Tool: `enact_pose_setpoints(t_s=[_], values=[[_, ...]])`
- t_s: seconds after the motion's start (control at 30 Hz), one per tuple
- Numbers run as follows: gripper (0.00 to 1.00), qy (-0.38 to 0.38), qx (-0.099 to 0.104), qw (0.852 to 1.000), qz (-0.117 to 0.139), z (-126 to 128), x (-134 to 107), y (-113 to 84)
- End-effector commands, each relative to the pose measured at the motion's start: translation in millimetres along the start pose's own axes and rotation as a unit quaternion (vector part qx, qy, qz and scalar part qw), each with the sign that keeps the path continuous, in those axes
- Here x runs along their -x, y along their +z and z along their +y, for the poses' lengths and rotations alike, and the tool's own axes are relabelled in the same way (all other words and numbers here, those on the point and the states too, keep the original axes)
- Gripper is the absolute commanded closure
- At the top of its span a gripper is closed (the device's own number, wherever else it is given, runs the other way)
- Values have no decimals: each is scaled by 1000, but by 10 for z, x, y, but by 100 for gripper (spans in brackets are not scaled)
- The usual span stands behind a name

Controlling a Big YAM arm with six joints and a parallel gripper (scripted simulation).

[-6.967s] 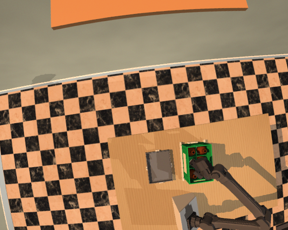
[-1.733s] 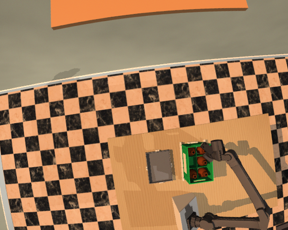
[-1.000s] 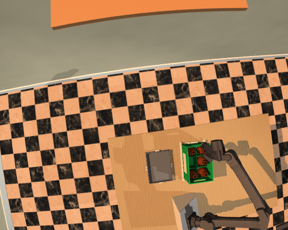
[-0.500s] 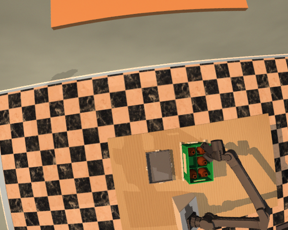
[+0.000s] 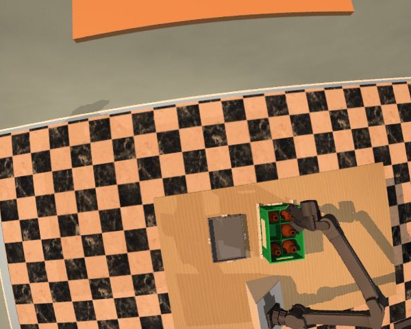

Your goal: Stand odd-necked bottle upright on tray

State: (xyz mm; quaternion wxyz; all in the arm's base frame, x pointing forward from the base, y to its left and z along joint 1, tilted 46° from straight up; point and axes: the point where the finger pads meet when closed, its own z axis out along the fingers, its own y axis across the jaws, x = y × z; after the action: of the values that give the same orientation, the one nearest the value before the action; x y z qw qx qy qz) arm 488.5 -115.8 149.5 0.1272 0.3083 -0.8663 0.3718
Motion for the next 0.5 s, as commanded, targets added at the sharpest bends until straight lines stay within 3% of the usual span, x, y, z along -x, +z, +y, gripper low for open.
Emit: enact_pose_setpoints(t_s=[0.0,0.47], values=[[39,8,4,1000,7,-43,11,122],[39,8,4,1000,7,-43,11,122]])
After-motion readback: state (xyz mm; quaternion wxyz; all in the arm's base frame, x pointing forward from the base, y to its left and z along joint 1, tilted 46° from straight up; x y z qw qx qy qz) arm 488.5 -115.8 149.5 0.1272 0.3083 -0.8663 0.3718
